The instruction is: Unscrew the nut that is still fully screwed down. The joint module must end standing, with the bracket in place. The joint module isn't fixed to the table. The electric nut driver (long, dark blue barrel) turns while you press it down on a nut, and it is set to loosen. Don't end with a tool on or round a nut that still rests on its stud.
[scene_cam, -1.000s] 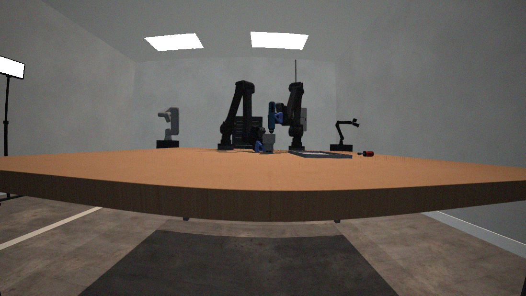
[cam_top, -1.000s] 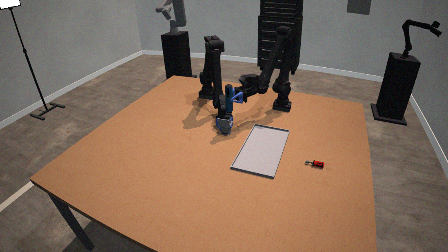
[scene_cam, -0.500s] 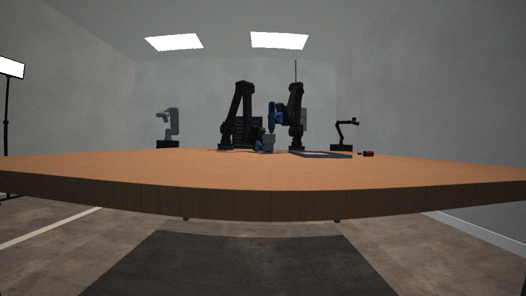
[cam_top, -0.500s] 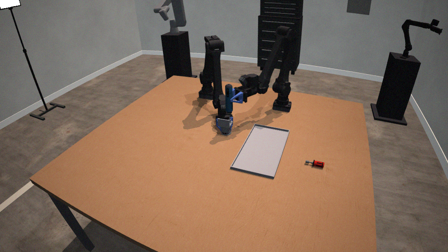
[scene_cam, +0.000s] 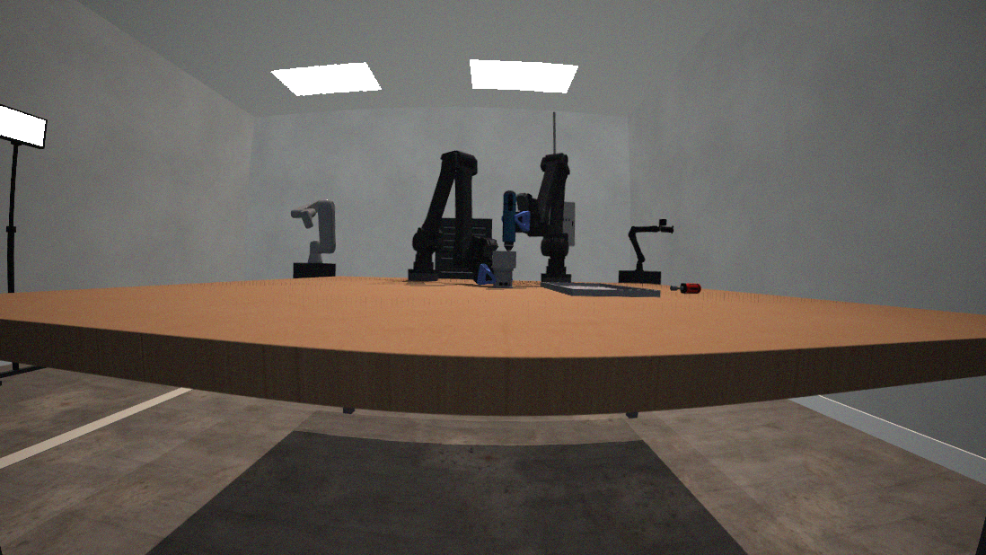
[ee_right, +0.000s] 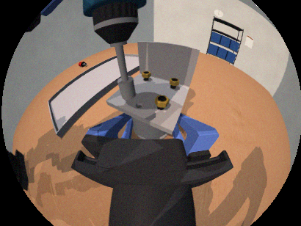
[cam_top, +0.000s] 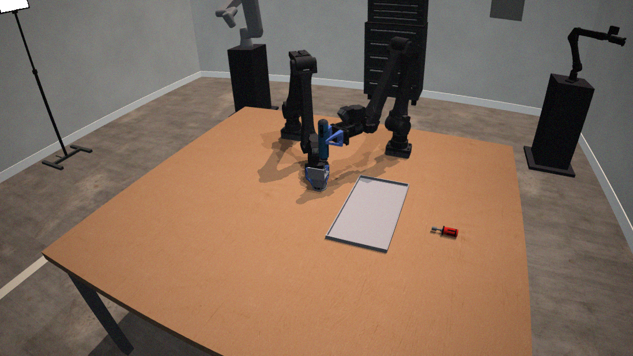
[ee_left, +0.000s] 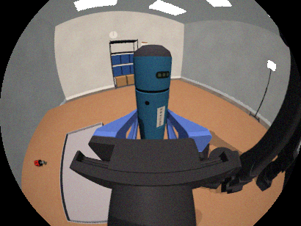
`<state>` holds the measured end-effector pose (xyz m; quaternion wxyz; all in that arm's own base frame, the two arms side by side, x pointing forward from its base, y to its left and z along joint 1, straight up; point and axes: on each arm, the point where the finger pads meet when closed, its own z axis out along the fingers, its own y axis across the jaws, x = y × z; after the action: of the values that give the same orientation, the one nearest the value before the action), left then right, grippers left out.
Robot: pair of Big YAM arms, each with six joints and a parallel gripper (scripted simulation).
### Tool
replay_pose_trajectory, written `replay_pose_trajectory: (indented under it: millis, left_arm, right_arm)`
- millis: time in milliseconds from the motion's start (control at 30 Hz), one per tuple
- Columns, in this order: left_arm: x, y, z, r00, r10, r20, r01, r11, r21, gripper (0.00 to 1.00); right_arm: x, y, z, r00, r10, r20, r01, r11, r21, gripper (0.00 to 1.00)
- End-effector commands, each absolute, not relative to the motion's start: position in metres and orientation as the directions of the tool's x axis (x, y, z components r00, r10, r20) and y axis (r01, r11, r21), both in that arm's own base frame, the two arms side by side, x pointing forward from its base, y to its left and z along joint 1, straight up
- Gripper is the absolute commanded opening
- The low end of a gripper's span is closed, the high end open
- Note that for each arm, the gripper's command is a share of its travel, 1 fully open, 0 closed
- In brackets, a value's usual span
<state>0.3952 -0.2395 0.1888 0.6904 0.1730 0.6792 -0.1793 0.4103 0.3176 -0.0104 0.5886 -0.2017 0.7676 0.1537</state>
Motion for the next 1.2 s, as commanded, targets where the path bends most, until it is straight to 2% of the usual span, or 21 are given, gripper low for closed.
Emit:
replay_pose_trajectory:
  millis: [0,1167]
  left_arm:
    - [0.399,-0.244,0.201,0.041,-0.033,-0.999,0.486,0.874,-0.009,0.42]
    - [0.391,-0.245,0.192,0.043,-0.041,-0.998,0.494,0.869,-0.014,0.42]
  right_arm:
    - [0.407,0.315,-0.027,-0.251,-0.161,-0.954,-0.492,0.870,-0.017,0.59]
    - [0.407,0.315,-0.027,-0.251,-0.161,-0.954,-0.492,0.870,-0.017,0.59]
